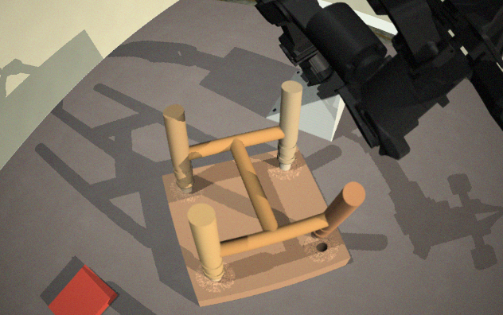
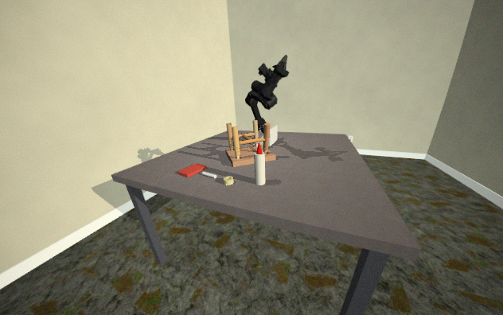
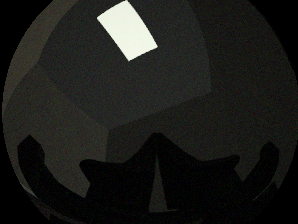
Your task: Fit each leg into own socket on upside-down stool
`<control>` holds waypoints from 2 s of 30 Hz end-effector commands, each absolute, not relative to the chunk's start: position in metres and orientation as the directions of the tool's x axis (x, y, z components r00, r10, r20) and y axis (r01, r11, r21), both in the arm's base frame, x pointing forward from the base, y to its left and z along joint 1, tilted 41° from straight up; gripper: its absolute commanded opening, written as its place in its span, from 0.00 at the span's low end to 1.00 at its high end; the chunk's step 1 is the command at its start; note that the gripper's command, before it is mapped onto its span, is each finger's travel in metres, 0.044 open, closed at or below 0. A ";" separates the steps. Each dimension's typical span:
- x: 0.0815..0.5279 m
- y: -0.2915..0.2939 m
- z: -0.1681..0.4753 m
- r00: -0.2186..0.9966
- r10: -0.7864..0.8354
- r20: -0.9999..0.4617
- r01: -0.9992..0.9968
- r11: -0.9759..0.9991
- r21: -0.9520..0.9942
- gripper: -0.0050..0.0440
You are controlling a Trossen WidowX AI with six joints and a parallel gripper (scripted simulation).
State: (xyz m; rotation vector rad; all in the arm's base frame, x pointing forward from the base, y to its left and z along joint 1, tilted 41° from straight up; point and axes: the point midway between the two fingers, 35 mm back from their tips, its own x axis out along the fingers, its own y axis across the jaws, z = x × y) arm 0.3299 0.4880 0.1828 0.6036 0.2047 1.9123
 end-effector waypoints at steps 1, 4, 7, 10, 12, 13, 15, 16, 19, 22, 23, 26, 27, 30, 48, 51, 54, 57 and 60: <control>0.330 0.488 0.183 -0.302 0.900 0.315 -0.813 -0.416 0.408 0.10; 0.330 0.488 0.183 -0.302 0.900 0.315 -0.813 -0.416 0.408 0.10; 0.330 0.488 0.183 -0.302 0.900 0.315 -0.813 -0.416 0.408 0.10; 0.330 0.488 0.183 -0.302 0.900 0.315 -0.813 -0.416 0.408 0.10; 0.330 0.488 0.183 -0.302 0.900 0.315 -0.813 -0.416 0.408 0.10; 0.330 0.488 0.183 -0.302 0.900 0.315 -0.813 -0.416 0.408 0.10; 0.330 0.488 0.183 -0.302 0.900 0.315 -0.813 -0.416 0.408 0.10; 0.330 0.488 0.183 -0.302 0.900 0.315 -0.813 -0.416 0.408 0.10; 0.330 0.488 0.183 -0.302 0.900 0.315 -0.813 -0.416 0.408 0.20; 0.330 0.488 0.183 -0.302 0.900 0.315 -0.813 -0.416 0.408 0.35; 0.330 0.488 0.183 -0.302 0.900 0.315 -0.813 -0.416 0.408 0.40; 0.330 0.488 0.183 -0.302 0.900 0.315 -0.813 -0.416 0.408 0.54; 0.330 0.488 0.183 -0.302 0.900 0.315 -0.813 -0.416 0.408 0.59; 0.330 0.488 0.183 -0.302 0.900 0.315 -0.813 -0.416 0.408 0.74; 0.345 0.498 0.186 -0.209 0.930 0.303 -0.860 -0.323 0.395 1.00; 0.354 0.502 0.189 -0.150 0.943 0.298 -0.895 -0.258 0.364 1.00; 0.376 0.512 0.187 -0.007 0.971 0.239 -0.946 -0.084 0.313 1.00; 0.390 0.517 0.181 0.091 0.981 0.171 -0.964 0.043 0.264 1.00; 0.400 0.518 0.181 0.176 0.976 0.127 -0.972 0.152 0.179 1.00</control>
